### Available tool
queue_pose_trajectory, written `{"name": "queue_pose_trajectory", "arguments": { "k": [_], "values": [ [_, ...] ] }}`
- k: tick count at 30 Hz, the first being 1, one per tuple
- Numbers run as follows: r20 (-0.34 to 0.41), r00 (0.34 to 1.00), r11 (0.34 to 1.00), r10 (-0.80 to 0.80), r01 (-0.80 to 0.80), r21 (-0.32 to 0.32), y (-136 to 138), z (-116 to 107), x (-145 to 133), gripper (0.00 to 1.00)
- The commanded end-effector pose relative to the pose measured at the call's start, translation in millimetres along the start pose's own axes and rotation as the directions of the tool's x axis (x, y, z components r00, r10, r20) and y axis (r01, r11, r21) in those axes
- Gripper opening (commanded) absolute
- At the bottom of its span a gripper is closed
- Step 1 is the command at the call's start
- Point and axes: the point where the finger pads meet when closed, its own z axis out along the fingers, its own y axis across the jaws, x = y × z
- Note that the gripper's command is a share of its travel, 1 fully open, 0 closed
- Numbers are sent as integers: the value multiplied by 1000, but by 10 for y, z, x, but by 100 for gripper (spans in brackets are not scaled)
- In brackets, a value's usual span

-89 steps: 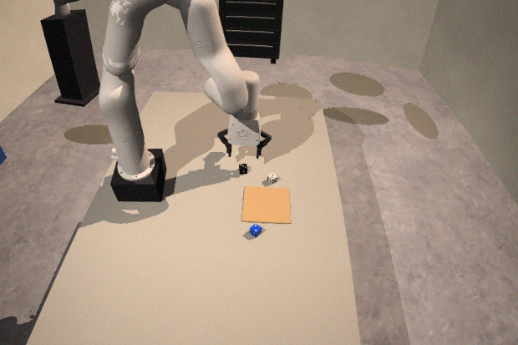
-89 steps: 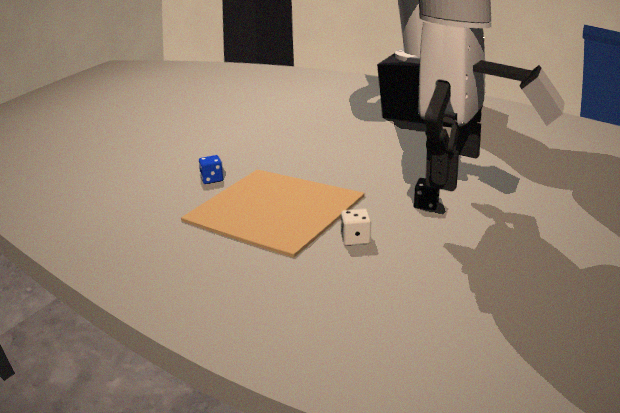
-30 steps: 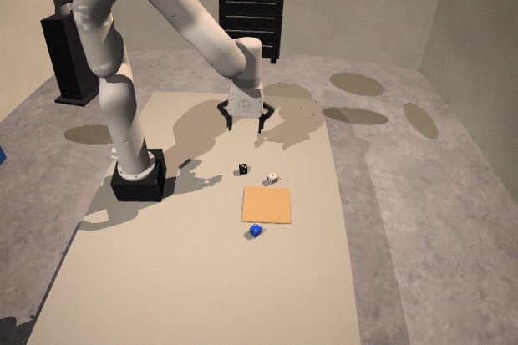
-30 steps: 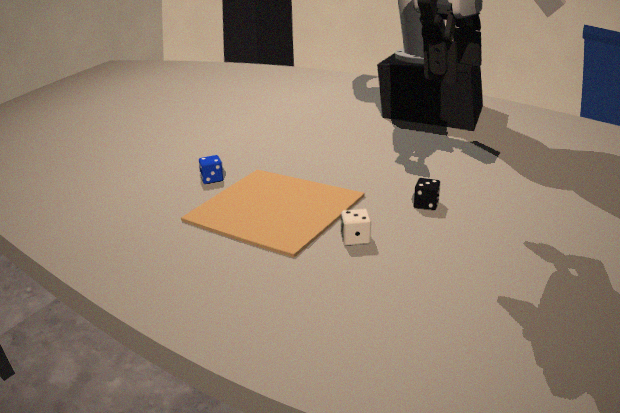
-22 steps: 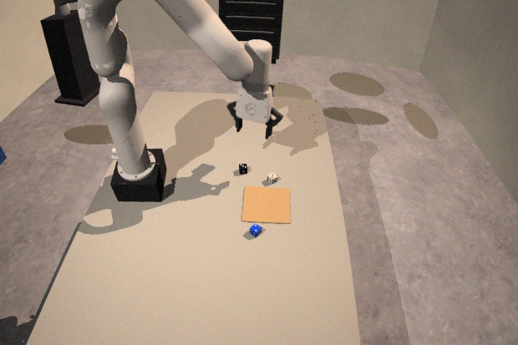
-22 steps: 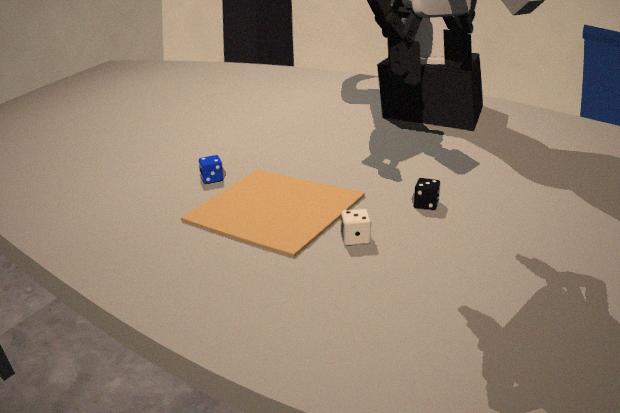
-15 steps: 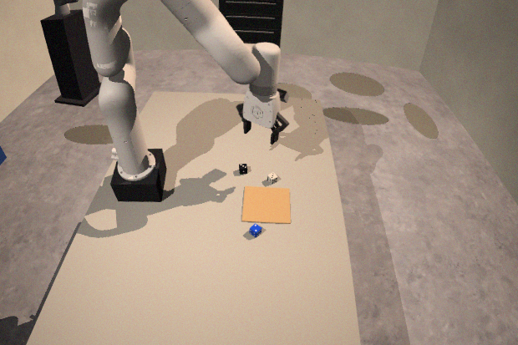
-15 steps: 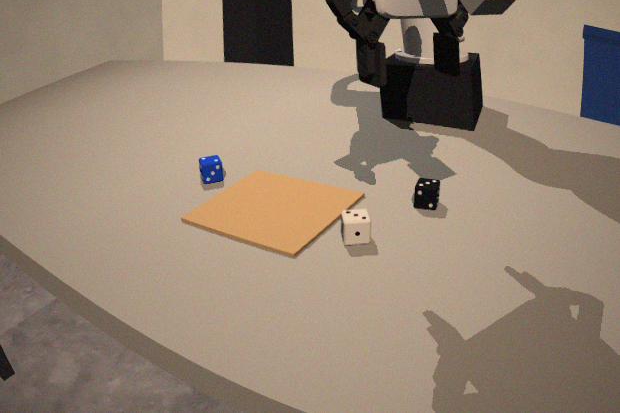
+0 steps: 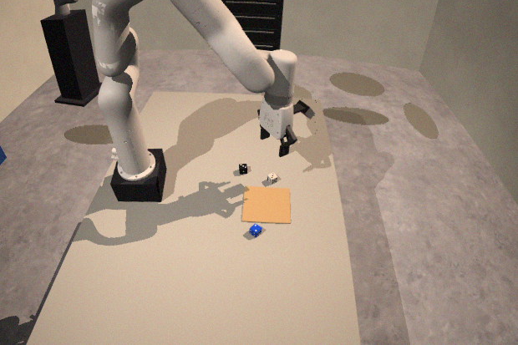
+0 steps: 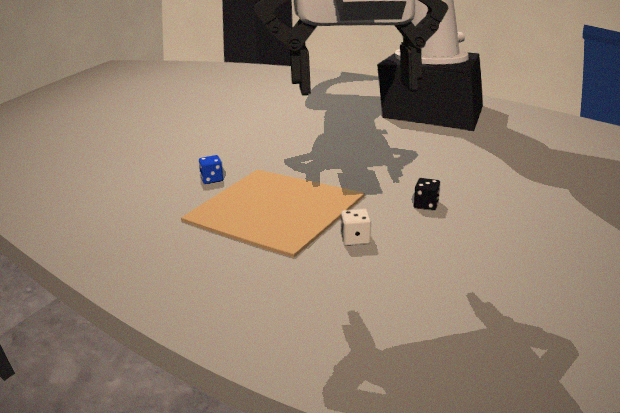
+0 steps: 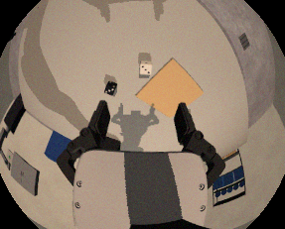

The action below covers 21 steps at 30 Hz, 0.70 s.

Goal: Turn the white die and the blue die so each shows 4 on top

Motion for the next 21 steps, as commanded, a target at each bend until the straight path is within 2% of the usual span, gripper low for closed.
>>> {"name": "queue_pose_trajectory", "arguments": {
  "k": [1,15,17,21],
  "values": [
    [0,1000,999,31,-31,-6,43,-7,24,100],
    [0,1000,999,31,-31,-6,43,-2,25,100],
    [1,999,999,32,-32,-7,47,96,38,100],
    [1,999,999,32,-32,-7,44,450,66,100]
  ]
}}
